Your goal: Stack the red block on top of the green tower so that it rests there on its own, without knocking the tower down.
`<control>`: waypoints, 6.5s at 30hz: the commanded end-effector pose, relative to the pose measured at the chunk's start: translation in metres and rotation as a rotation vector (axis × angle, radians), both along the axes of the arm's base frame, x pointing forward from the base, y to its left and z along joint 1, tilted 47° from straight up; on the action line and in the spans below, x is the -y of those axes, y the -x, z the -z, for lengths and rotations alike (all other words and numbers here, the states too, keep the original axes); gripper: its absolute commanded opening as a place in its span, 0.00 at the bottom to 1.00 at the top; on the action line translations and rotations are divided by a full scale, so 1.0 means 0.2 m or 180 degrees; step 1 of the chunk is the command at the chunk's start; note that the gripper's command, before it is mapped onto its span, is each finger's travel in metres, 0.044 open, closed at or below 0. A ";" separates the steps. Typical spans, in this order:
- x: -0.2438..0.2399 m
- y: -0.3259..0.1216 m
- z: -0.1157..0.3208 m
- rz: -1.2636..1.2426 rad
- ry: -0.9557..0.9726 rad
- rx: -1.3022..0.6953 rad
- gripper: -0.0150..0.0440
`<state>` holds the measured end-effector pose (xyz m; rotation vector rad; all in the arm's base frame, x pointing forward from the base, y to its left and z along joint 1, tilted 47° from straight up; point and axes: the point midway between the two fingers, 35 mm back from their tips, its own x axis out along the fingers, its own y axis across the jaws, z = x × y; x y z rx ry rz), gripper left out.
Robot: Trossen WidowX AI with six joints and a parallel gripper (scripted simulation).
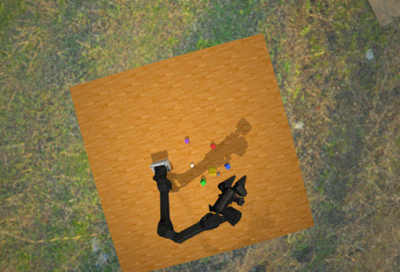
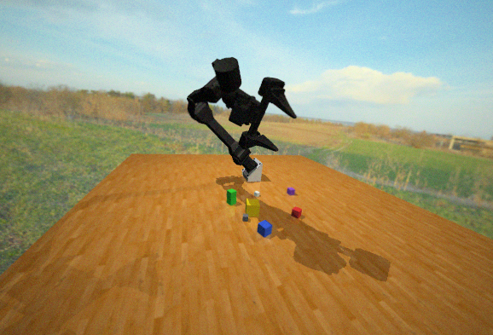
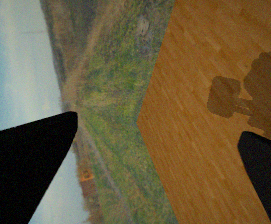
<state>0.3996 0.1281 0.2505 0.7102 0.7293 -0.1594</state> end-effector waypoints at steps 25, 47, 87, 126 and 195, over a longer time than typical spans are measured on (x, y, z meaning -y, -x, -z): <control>0.12 0.22 1.09 -0.2243 0.3753 -0.2887 1.00; 0.28 0.28 1.34 -0.2813 0.4275 -0.3409 1.00; 0.40 0.27 1.46 -0.2810 0.4279 -0.3410 0.82; 0.01 0.31 1.09 -0.2820 0.4267 -0.3407 0.25; 0.82 0.84 0.42 -0.2833 0.4292 -0.3426 0.25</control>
